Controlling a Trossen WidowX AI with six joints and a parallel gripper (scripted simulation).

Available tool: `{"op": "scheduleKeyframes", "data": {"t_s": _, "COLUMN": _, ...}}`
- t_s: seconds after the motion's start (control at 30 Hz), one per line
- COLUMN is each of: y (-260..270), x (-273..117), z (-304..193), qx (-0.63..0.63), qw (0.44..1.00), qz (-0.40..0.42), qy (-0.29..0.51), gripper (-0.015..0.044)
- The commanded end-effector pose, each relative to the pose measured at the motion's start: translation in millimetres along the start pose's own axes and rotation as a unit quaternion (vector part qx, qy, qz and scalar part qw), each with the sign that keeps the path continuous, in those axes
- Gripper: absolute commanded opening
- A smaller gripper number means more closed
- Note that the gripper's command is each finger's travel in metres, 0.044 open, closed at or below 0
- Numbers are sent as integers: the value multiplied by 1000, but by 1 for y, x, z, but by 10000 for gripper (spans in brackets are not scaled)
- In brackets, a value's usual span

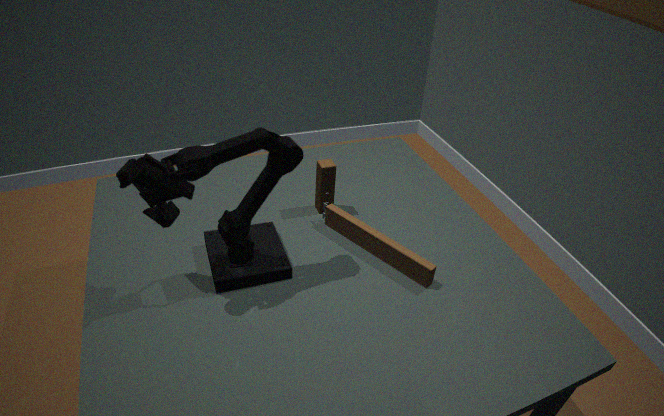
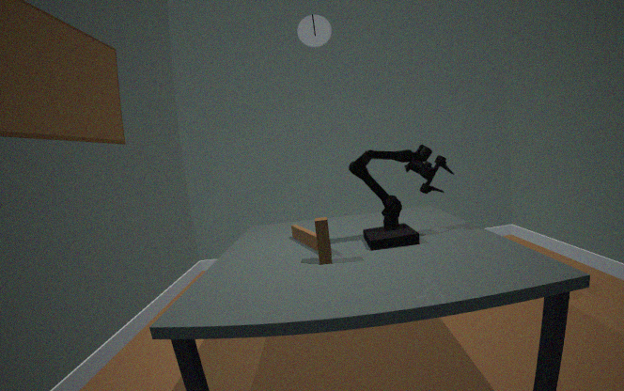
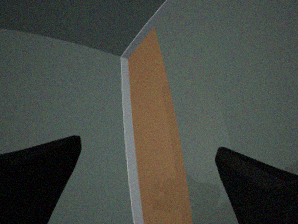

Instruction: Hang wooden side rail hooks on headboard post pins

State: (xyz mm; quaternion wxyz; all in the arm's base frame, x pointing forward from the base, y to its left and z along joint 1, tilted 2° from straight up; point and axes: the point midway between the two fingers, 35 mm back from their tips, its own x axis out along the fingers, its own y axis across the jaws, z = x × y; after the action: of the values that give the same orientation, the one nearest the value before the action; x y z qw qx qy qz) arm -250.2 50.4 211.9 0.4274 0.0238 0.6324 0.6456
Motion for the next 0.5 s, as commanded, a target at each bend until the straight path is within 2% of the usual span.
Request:
{"op": "scheduleKeyframes", "data": {"t_s": 0.0, "y": -5, "x": -12, "z": -26, "qx": -46, "qw": 997, "qz": 14, "qy": 54, "gripper": 440}}
{"op": "scheduleKeyframes", "data": {"t_s": 0.23, "y": -25, "x": -45, "z": -80, "qx": -154, "qw": 972, "qz": 44, "qy": 174, "gripper": 440}}
{"op": "scheduleKeyframes", "data": {"t_s": 0.47, "y": -55, "x": -89, "z": -122, "qx": -257, "qw": 919, "qz": 82, "qy": 287, "gripper": 440}}
